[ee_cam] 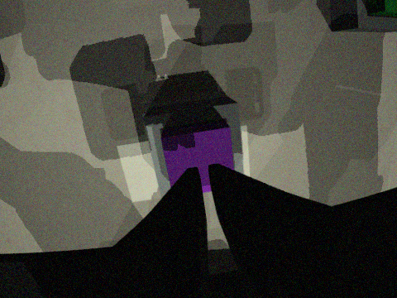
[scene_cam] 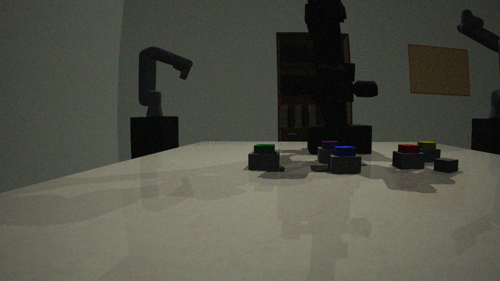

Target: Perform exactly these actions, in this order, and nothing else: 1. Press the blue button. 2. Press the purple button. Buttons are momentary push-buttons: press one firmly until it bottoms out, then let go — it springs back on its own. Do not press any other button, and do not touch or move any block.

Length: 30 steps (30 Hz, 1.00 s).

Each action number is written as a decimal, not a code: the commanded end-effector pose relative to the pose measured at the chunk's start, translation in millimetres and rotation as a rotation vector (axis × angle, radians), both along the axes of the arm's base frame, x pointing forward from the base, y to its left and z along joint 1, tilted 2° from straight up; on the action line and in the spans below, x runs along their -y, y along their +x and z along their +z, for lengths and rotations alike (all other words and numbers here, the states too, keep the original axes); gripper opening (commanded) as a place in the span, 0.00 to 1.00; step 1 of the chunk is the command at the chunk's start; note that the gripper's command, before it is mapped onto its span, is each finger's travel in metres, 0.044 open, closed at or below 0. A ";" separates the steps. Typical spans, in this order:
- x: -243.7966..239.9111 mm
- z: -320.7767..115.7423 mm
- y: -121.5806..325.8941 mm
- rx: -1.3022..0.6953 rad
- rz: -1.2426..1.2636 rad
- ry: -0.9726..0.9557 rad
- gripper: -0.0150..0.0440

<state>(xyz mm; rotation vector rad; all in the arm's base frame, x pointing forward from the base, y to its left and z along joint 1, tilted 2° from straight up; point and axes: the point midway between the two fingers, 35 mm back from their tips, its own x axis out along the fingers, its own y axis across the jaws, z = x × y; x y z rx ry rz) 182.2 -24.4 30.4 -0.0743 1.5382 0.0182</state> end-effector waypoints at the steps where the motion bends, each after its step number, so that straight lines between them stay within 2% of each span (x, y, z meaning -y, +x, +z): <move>1: 0.5 -7.9 -1.2 -0.008 0.003 -0.002 0.29; 12: 1.1 -24.8 -1.6 -0.008 0.003 -0.002 0.29; 30: 1.1 -25.1 -1.7 -0.008 0.003 -0.002 0.29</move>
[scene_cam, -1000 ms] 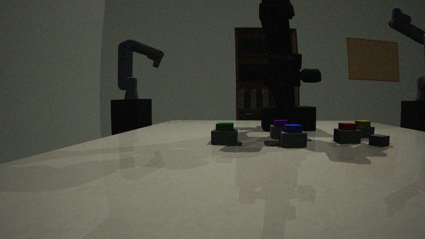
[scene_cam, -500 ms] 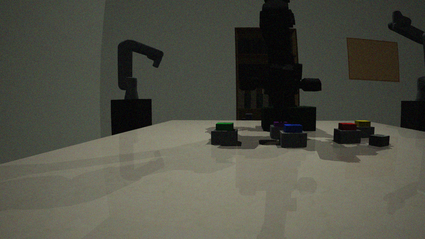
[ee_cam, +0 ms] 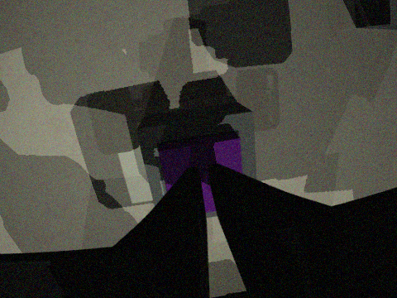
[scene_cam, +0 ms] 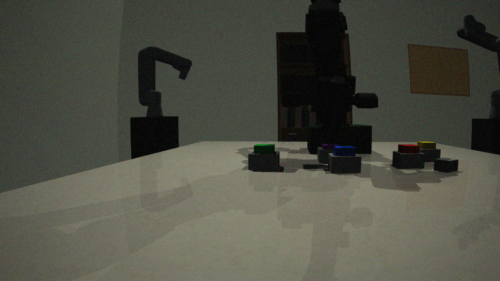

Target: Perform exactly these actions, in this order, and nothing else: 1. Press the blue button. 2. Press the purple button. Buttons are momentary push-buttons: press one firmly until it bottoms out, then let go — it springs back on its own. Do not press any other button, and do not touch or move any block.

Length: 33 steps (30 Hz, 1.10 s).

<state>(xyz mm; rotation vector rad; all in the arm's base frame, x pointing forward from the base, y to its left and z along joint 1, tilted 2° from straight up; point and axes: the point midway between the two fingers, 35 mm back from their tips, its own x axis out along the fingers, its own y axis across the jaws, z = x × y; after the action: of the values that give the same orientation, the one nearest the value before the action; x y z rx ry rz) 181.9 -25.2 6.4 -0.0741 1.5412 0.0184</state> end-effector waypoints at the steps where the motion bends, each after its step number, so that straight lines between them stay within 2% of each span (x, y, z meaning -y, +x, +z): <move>1: 0.3 -1.0 -1.4 -0.005 0.003 -0.002 0.29; 6: -0.8 29.4 -1.6 -0.005 0.003 -0.002 0.29; 9: -0.9 32.1 -2.0 -0.005 0.003 -0.002 0.29; 15: -45.5 52.1 33.3 -0.001 0.008 0.005 0.56; 23: -157.6 79.4 61.9 0.001 0.017 0.016 0.91; 24: -173.5 82.0 61.3 0.001 0.018 0.017 0.93; 28: -234.9 90.0 50.1 -0.001 0.009 0.023 0.93; 33: -245.3 91.0 46.8 -0.002 0.004 0.024 0.93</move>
<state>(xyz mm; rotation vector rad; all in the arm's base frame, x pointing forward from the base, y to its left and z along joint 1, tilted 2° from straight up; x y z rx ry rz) 228.7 215.6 97.2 -0.0720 1.5369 0.0608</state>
